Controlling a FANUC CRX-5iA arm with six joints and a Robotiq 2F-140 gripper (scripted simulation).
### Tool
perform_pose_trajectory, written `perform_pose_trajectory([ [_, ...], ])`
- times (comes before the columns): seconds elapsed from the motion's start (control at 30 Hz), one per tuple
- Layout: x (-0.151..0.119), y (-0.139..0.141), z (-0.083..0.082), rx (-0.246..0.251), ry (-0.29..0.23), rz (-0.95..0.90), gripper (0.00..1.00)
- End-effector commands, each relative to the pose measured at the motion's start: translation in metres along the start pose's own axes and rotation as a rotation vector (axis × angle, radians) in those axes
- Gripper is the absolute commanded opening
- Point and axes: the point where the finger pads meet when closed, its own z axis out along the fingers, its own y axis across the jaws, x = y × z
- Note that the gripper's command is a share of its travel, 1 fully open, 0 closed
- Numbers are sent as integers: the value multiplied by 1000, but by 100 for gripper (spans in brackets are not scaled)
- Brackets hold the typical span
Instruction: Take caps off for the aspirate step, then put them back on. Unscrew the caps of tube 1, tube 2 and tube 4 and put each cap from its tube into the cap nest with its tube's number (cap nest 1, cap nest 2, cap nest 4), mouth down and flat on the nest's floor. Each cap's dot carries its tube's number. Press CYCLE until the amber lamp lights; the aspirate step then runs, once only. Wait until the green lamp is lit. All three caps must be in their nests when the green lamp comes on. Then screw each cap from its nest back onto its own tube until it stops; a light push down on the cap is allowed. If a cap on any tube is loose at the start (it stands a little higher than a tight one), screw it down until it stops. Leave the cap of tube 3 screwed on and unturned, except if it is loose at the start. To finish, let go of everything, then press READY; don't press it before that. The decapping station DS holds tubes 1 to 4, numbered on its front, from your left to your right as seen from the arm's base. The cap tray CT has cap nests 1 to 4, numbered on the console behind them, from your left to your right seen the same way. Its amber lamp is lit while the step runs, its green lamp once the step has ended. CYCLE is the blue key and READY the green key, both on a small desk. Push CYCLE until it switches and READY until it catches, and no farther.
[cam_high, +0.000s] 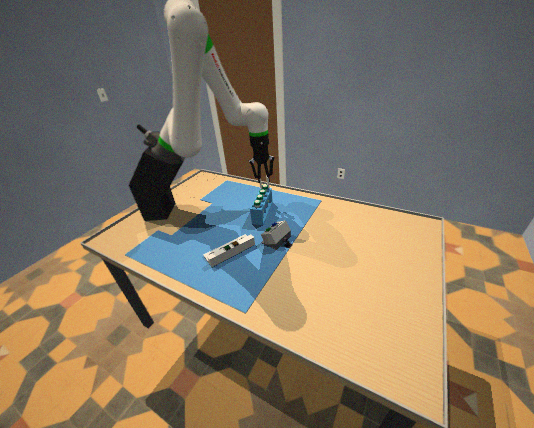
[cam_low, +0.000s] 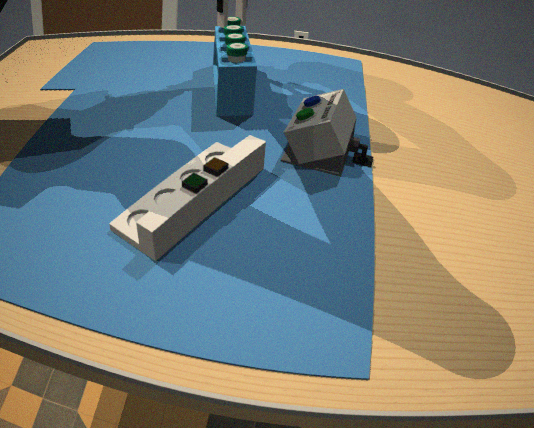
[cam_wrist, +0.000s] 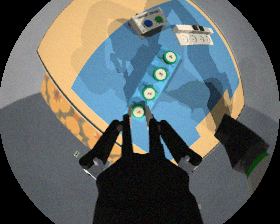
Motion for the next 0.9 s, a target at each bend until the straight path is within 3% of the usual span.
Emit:
perform_pose_trajectory([
  [0.0,1,0,0,-20,-41,-49,0],
  [0.13,1,0,0,-20,-41,-49,0],
  [0.17,1,0,0,-20,-41,-49,35],
  [0.5,1,0,0,-20,-41,-49,35],
  [0.57,1,0,0,-24,-40,117,35],
  [0.63,1,0,0,-24,-40,117,35],
  [0.73,1,0,0,-28,-37,354,35],
  [0.87,1,0,0,-32,-34,534,35],
])
